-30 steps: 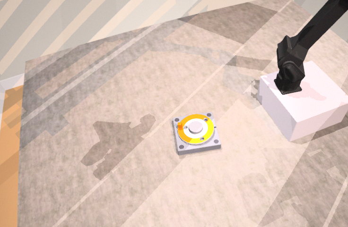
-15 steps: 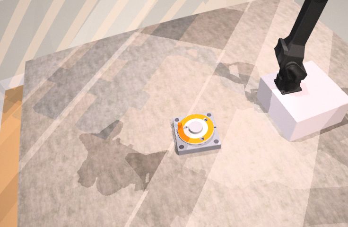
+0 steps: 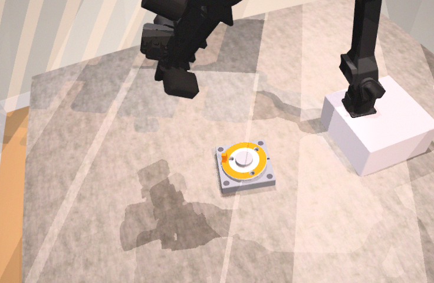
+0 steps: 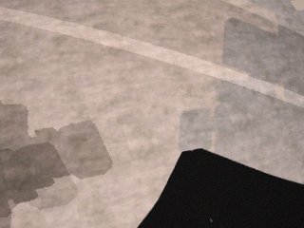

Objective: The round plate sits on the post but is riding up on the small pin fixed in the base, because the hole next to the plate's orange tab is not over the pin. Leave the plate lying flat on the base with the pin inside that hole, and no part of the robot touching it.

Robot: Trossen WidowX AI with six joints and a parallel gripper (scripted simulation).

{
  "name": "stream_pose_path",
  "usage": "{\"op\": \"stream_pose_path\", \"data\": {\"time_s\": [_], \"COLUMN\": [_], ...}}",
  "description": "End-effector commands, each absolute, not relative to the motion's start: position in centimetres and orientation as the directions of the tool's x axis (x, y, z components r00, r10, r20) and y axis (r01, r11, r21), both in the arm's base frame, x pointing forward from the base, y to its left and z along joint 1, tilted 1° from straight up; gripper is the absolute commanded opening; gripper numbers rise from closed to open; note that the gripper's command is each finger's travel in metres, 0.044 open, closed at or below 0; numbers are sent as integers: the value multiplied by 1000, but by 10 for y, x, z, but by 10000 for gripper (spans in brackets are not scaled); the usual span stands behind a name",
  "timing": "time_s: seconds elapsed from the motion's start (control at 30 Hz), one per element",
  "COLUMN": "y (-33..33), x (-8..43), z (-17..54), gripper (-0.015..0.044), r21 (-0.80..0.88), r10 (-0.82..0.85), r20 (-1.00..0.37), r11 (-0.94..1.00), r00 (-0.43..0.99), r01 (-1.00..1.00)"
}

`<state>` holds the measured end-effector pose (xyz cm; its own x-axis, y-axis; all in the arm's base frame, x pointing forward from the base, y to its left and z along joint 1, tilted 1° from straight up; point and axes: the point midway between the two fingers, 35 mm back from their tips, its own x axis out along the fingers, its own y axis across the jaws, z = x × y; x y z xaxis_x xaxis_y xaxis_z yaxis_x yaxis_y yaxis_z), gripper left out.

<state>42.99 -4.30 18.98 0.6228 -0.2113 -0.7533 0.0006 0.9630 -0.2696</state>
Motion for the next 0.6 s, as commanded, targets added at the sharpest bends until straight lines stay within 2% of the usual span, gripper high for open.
{"op": "stream_pose_path", "data": {"time_s": [0.0, 0.13, 0.27, 0.57], "y": [-7, 25, 45, 44], "x": [410, 380, 353, 351], "z": [124, 74, 44, 40], "gripper": [0, 0, 0, 0], "r21": [-163, -68, -10, -6], "r10": [-108, -36, -1, 1], "r20": [-894, -974, -998, -999], "r11": [982, 988, 989, 989], "r00": [435, 224, 59, 44], "r01": [-91, -136, -145, -145]}}
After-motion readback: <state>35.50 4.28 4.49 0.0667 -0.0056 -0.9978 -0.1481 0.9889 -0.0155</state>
